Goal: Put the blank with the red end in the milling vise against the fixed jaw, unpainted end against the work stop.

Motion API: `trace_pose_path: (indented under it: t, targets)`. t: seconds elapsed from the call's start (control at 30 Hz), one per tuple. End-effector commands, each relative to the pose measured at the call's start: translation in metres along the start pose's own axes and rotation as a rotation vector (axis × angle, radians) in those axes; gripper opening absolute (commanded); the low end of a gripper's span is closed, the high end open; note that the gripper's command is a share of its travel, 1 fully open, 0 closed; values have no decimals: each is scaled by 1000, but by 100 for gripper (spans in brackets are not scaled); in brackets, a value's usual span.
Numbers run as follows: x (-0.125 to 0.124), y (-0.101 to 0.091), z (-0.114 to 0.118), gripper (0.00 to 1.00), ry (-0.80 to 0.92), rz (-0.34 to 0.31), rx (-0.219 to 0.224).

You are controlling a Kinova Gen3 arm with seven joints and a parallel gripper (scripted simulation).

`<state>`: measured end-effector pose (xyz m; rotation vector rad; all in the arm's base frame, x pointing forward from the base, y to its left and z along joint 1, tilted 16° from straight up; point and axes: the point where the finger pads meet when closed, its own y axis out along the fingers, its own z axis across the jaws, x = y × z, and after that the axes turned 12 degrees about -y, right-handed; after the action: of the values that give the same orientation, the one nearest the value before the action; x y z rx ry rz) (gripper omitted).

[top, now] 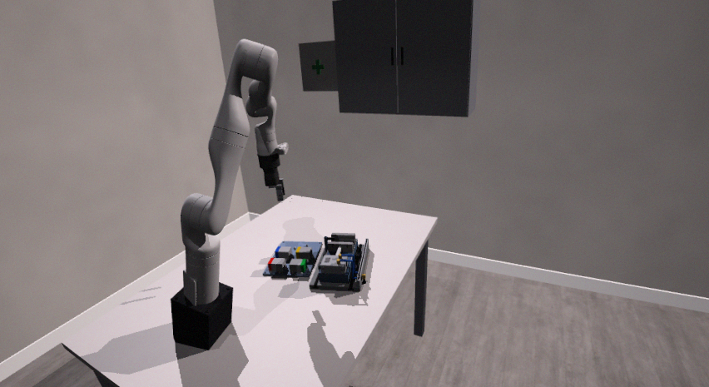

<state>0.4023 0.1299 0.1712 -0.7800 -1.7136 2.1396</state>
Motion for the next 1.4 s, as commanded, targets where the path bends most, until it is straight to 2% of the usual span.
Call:
trace_pose_path:
  t: [0.0, 0.5, 1.37]
  targets:
    - [-1, 0, 1, 100, -2, 0, -1]
    - [-2, -1, 1, 100, 227, 0, -1]
    - [-2, -1, 1, 100, 228, 0, -1]
